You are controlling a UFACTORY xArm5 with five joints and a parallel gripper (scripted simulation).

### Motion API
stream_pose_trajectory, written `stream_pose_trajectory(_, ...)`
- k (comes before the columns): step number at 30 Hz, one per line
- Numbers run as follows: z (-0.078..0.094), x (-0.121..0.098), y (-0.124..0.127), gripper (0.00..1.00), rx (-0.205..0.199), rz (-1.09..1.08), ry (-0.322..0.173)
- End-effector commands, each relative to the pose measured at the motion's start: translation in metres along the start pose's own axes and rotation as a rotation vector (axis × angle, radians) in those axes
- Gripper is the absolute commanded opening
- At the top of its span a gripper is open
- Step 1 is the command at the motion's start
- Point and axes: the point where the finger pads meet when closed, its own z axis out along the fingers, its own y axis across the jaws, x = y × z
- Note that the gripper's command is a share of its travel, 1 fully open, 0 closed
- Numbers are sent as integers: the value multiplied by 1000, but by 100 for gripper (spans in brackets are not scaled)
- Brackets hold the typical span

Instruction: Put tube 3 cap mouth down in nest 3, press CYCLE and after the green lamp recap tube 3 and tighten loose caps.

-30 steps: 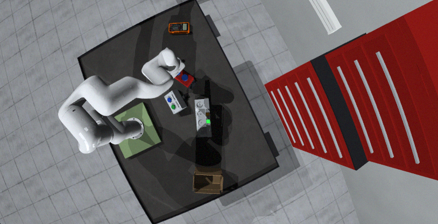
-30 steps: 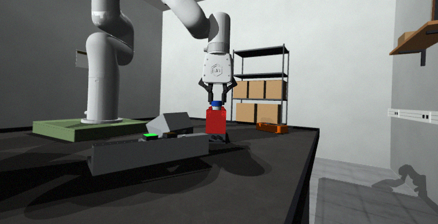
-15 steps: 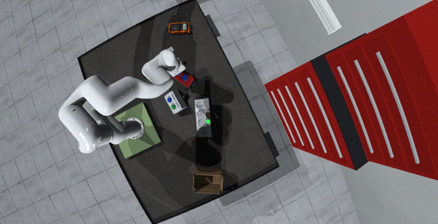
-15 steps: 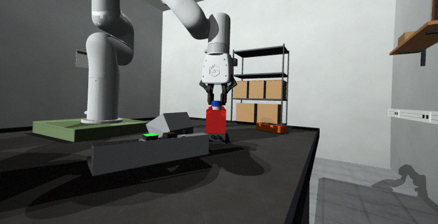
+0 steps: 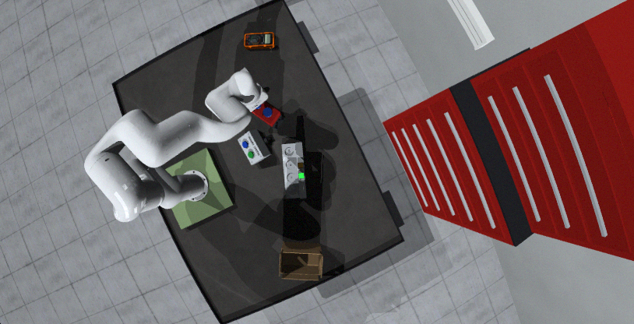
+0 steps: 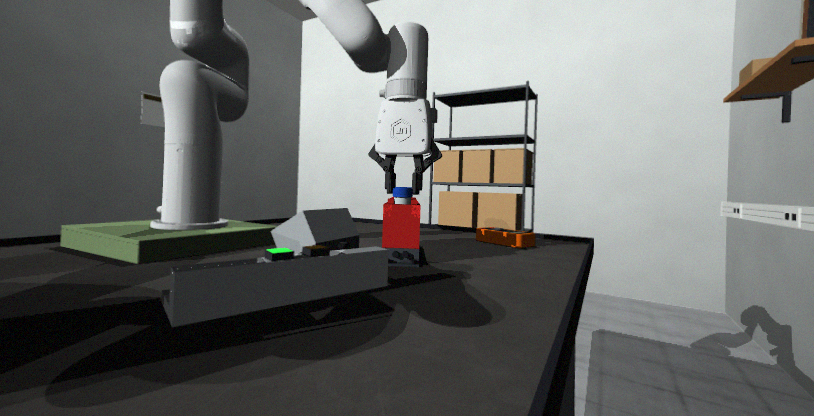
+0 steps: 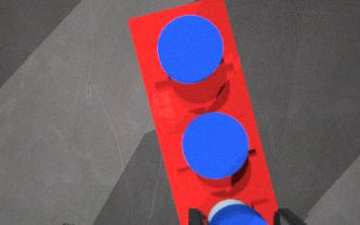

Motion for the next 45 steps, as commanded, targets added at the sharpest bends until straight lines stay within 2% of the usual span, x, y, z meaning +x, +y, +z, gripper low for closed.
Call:
stream_pose_trajectory(1, -1, 0, 1, 46, -4, -153, -7)
stream_pose_trajectory(13, -1, 0, 1, 46, -3, -633, -8)
stream_pose_trajectory(21, -1, 0, 1, 46, -2, -658, -8)
stream_pose_trajectory(22, -1, 0, 1, 0, -2, -658, -8)
stream_pose_trajectory(36, -1, 0, 1, 0, -2, -658, -8)
stream_pose_trajectory(45, -1, 0, 1, 0, -4, -358, -7)
